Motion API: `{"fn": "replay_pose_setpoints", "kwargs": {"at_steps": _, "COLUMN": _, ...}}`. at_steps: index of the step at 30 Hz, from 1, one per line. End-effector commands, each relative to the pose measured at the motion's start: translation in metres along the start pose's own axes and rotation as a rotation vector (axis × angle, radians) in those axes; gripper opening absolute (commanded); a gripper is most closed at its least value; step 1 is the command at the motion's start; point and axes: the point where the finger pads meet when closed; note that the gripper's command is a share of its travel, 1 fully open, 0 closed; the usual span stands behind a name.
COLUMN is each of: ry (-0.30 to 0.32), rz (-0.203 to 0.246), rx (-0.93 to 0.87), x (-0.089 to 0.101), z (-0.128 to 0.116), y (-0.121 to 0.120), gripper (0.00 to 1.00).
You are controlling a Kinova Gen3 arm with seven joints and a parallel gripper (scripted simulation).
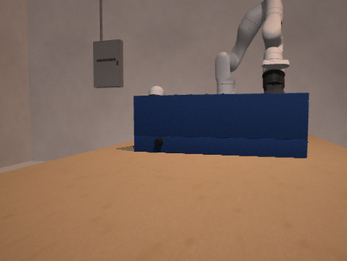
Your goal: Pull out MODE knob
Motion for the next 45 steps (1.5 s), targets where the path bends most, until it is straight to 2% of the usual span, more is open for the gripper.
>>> {"fn": "replay_pose_setpoints", "kwargs": {"at_steps": 1, "ry": 0.001, "rz": 0.001, "rx": -0.001, "x": 0.0005, "z": 0.0007, "y": -0.0002, "gripper": 0.0}}
{"fn": "replay_pose_setpoints", "kwargs": {"at_steps": 45, "ry": 0.001, "rz": 0.001, "rx": -0.001, "x": 0.0095, "z": 0.0007, "y": -0.0002, "gripper": 0.0}}
Point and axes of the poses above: the point where the finger pads meet when closed, its own x axis back along the fingers, its own y axis across the jaws, z = x × y, and after that the axes turned 12 degrees about x, right-handed
